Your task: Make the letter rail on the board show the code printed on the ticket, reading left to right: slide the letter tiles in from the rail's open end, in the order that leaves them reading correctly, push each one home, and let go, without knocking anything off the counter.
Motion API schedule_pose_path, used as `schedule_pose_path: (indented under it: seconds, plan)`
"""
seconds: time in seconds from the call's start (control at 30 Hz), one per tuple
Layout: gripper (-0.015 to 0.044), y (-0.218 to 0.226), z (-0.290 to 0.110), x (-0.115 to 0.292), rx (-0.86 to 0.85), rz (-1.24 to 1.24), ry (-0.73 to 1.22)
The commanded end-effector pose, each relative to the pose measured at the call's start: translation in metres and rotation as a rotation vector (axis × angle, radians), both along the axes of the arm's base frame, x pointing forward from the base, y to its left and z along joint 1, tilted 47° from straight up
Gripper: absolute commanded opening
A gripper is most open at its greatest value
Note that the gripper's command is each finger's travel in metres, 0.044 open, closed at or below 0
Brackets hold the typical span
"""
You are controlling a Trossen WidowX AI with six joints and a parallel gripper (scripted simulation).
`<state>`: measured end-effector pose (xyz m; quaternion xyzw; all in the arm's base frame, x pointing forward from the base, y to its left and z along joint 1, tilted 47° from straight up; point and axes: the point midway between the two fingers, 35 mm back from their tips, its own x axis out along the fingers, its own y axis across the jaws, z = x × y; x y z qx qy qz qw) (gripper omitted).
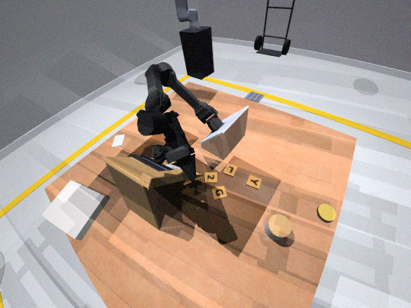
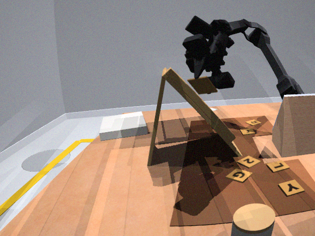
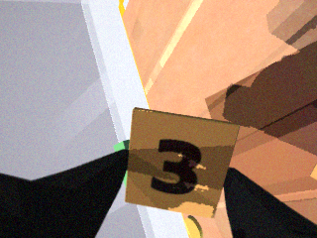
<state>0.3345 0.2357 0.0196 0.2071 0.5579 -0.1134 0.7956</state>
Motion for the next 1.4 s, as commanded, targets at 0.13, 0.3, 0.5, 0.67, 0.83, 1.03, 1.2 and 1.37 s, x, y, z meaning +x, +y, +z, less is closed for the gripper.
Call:
schedule_pose_path:
  seconds: [0.13, 0.3, 0.5, 0.67, 0.83, 1.03, 1.2, 1.37]
  plan:
    - [0.0, 0.001, 0.042, 0.011, -0.003, 0.191, -0.106]
    - [0.0, -0.002, 0.069, 0.016, -0.031, 0.306, -0.181]
    - [0.0, -0.021, 0.094, 0.026, -0.08, 0.372, -0.253]
    - [0.0, -0.05, 0.116, 0.037, -0.146, 0.424, -0.313]
    - [0.0, -0.082, 0.136, 0.044, -0.224, 0.47, -0.362]
    - [0.0, -0.12, 0.157, 0.049, -0.33, 0.523, -0.411]
    - [0.0, -0.147, 0.171, 0.052, -0.422, 0.568, -0.444]
    - [0.0, -0.173, 0.185, 0.052, -0.521, 0.61, -0.468]
